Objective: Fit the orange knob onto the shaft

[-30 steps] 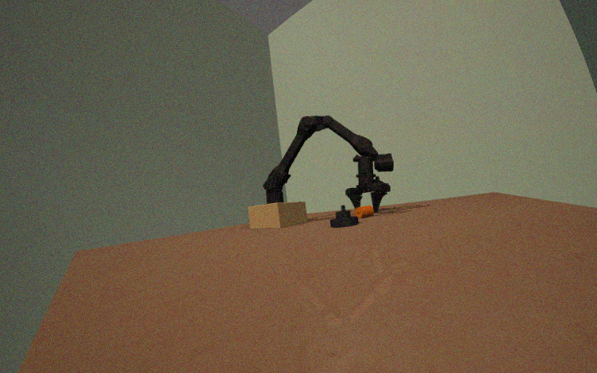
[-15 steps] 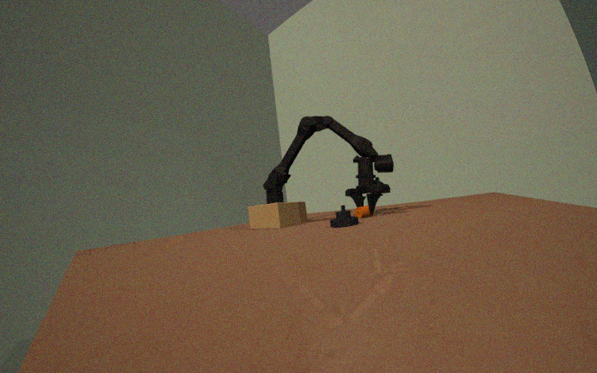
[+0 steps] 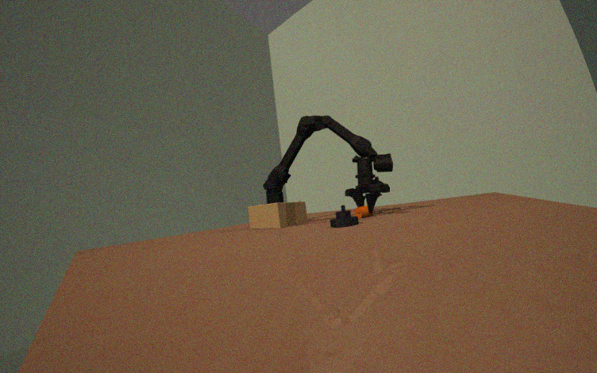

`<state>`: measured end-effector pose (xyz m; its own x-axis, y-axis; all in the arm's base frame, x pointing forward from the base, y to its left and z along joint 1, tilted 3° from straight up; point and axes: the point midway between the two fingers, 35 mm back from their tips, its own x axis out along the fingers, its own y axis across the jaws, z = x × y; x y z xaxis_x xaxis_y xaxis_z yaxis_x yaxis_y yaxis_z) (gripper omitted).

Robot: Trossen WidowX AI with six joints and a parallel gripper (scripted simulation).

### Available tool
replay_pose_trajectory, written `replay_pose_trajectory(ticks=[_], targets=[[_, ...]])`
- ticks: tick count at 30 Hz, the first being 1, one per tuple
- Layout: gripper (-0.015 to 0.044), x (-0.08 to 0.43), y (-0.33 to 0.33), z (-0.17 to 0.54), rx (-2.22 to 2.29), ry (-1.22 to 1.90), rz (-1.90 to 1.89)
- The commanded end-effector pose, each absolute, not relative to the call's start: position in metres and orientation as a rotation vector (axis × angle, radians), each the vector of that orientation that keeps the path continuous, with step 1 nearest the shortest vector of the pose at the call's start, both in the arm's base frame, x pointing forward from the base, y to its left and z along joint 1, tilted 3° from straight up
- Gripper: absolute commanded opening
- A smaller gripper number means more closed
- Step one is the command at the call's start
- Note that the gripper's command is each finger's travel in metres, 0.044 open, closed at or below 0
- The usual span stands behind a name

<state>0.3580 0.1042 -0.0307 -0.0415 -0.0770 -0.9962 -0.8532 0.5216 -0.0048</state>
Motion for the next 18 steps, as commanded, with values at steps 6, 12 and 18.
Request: replay_pose_trajectory(ticks=[6, 12, 18], targets=[[0.0179, 0.354, 0.098, -0.026, -0.773, 1.374, 0.814], [0.0179, 0.351, 0.092, -0.023, -0.722, 1.283, 0.842], [0.0179, 0.348, 0.087, -0.021, -0.670, 1.191, 0.868]])
